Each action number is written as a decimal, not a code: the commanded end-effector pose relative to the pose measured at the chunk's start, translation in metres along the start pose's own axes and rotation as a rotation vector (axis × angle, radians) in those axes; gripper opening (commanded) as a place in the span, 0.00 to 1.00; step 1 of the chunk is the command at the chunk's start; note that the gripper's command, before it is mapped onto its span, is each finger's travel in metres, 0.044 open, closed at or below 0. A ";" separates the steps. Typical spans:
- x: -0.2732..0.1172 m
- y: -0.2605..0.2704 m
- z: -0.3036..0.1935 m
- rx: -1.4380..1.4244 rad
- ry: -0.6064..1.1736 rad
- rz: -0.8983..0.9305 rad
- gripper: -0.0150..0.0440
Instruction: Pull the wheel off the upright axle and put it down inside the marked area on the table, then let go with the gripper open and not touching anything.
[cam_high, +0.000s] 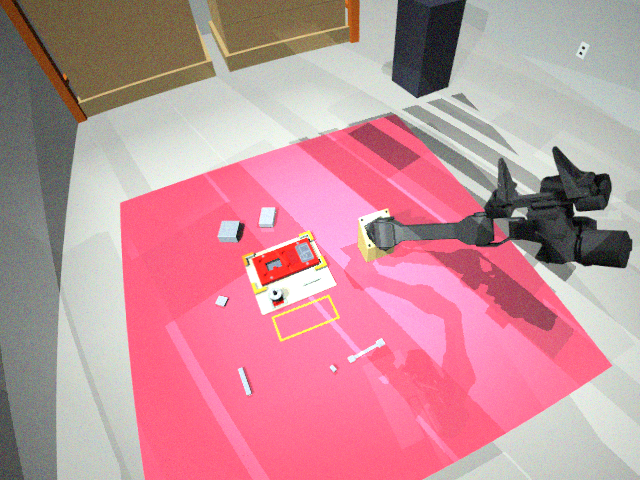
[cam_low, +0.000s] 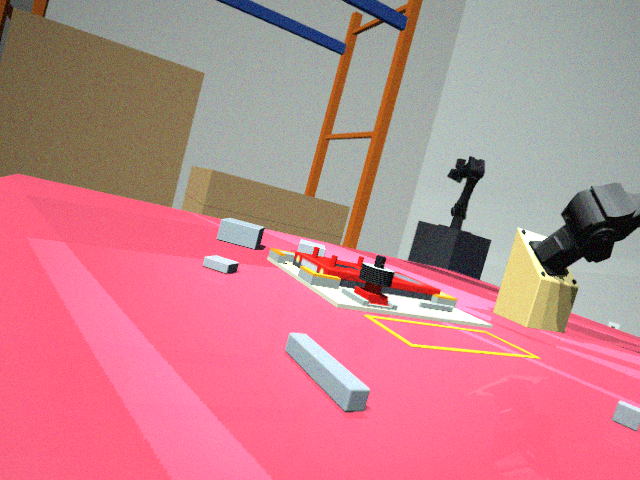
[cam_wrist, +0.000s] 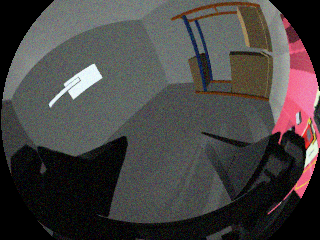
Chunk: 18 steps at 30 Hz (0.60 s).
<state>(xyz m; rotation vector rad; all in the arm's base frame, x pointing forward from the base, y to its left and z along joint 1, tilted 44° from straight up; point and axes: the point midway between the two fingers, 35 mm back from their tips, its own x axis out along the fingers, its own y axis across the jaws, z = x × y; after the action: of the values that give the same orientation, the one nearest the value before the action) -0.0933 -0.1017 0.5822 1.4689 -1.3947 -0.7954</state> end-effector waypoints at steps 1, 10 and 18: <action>0.000 0.000 -0.001 -0.003 0.001 -0.001 0.89; 0.025 -0.037 -0.064 -0.203 0.118 -0.105 0.76; 0.057 -0.098 -0.134 -0.406 0.267 -0.259 0.76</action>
<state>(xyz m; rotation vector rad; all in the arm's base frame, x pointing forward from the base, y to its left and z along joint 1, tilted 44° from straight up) 0.0431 -0.1320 0.5600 1.3978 -0.9129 -0.9174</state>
